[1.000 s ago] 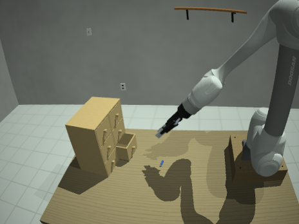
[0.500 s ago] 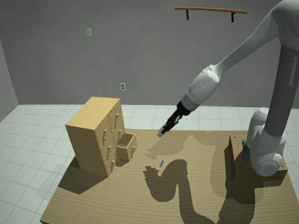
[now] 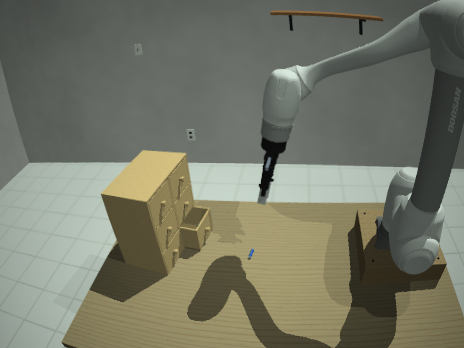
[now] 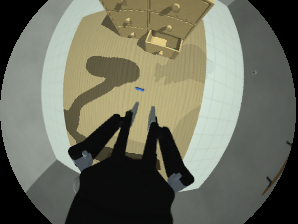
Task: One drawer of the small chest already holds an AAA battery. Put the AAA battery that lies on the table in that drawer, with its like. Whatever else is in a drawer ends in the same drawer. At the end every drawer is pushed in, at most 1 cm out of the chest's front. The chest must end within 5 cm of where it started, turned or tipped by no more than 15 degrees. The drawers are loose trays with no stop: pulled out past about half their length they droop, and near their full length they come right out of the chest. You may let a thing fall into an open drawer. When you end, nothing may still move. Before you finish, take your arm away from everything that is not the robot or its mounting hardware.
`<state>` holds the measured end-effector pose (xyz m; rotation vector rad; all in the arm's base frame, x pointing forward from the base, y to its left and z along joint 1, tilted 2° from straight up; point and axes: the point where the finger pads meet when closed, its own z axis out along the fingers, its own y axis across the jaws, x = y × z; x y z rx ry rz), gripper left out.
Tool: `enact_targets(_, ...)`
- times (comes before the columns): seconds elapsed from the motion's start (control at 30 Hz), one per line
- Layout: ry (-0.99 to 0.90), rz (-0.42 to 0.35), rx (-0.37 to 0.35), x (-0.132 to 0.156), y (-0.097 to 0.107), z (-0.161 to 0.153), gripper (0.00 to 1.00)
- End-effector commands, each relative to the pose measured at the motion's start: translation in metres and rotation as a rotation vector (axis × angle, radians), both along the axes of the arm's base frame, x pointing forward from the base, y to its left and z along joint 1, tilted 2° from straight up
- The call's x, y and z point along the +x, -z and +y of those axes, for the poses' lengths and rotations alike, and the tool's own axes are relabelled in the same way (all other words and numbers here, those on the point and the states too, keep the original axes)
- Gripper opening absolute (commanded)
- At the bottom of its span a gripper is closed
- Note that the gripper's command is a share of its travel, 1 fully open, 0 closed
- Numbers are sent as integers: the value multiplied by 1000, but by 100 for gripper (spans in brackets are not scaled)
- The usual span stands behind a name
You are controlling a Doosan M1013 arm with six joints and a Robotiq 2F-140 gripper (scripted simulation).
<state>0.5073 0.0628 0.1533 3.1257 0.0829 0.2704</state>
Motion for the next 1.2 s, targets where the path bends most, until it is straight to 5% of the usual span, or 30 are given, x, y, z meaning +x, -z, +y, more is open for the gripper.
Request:
enact_targets(0.0,13,115,-21,-6,-4,1,20)
enact_targets(0.23,14,190,-25,-12,-11,1,20)
enact_targets(0.73,14,195,-25,-13,-11,1,20)
enact_targets(0.77,14,195,-25,-13,-11,1,100)
enact_targets(1.17,14,195,-25,-13,-11,1,100)
